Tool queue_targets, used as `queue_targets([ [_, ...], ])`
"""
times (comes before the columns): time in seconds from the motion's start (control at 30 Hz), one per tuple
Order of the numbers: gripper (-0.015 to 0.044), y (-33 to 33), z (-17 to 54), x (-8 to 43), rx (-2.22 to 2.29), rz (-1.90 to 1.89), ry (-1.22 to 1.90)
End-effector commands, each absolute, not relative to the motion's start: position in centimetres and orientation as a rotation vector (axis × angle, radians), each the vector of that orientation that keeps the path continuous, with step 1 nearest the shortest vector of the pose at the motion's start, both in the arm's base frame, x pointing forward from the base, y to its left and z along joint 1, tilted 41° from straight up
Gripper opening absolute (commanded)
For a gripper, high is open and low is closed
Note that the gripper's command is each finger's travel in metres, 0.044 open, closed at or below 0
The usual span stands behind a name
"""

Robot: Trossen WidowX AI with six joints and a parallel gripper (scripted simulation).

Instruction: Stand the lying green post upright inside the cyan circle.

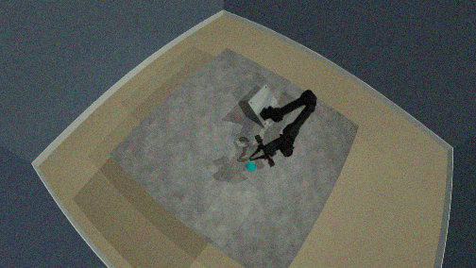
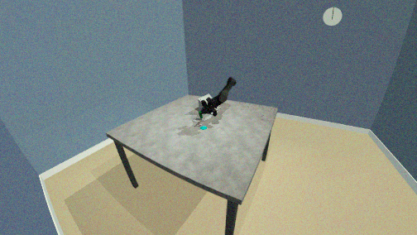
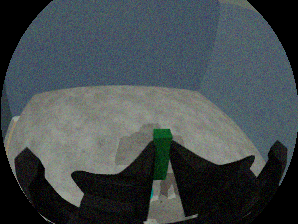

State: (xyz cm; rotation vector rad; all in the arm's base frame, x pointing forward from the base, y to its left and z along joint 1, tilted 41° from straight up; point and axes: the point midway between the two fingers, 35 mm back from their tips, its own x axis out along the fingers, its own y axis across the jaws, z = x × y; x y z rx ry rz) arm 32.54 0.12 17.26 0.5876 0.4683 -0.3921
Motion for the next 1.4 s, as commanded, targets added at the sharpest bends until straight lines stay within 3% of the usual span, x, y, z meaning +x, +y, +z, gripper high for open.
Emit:
queue_targets([
  [0.0, 0.0023, 0.0, 17.4, 32.3, 0.6, -0.401, 0.437],
  [1.37, 0.0023, -0.1, 18.7, 30.2, 0.754, -0.425, 0.157],
])
